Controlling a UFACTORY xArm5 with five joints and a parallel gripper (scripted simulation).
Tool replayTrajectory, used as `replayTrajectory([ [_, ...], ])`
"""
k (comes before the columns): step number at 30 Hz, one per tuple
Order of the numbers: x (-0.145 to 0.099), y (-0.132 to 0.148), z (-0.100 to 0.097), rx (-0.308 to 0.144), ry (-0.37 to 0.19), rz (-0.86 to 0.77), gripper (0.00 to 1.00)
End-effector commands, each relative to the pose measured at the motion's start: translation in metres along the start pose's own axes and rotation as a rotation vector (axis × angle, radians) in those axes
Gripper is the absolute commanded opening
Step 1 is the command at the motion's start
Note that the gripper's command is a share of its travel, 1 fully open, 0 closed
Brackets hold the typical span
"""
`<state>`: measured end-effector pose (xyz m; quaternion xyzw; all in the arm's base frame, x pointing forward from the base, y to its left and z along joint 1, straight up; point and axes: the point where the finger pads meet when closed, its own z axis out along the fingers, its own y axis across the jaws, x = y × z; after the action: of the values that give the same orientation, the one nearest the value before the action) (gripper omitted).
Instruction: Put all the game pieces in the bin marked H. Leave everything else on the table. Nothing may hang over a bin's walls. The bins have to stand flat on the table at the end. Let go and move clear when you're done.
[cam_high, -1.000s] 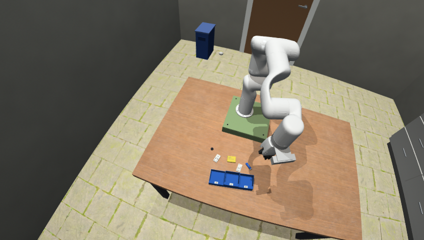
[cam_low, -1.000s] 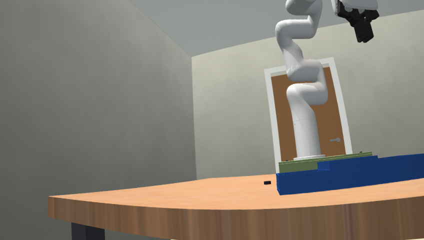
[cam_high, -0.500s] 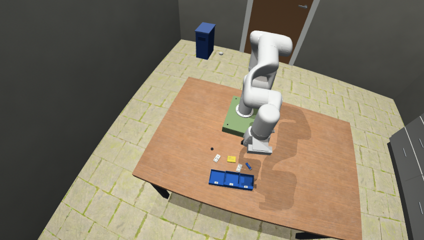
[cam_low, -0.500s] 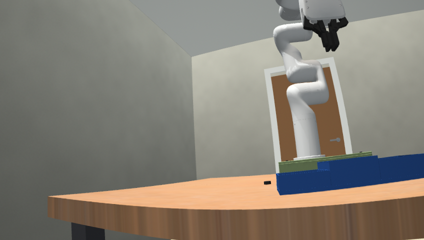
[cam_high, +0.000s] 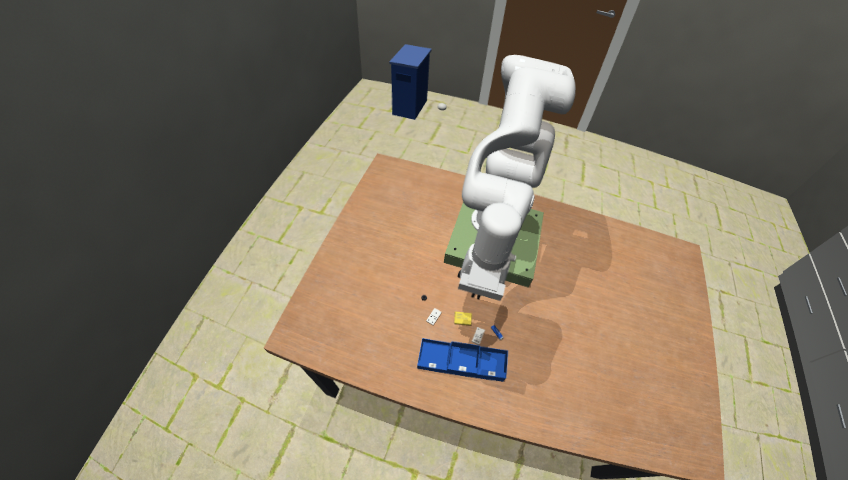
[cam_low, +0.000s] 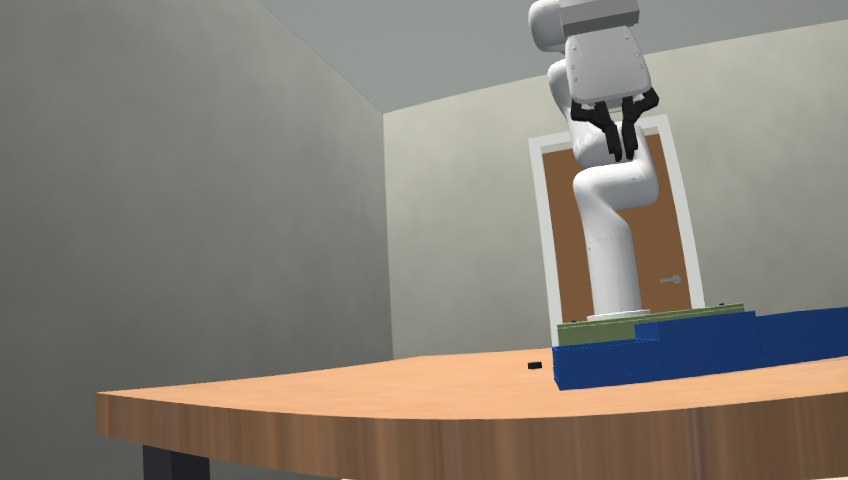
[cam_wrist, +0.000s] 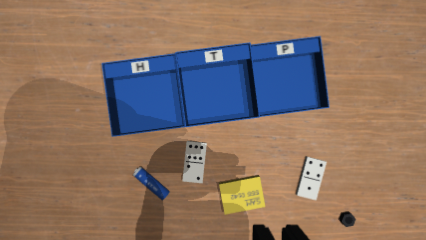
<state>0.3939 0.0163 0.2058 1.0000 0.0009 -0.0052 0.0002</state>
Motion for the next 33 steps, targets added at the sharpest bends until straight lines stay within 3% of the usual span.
replayTrajectory([
  [1,-0.009,0.013,0.031,-0.001,0.015,0.005,0.09],
  [3,-0.013,0.017,0.041,-0.001,0.015,0.005,0.09],
  [16,-0.013,0.017,0.041,-0.001,0.015,0.005,0.09],
  [19,0.002,0.026,0.059,-0.002,0.015,-0.132,0.09],
  [22,0.017,0.035,0.077,-0.003,0.015,-0.132,0.09],
  [24,0.017,0.035,0.077,-0.003,0.015,-0.132,0.09],
  [33,0.062,0.063,0.131,-0.003,0.015,-0.132,0.09],
])
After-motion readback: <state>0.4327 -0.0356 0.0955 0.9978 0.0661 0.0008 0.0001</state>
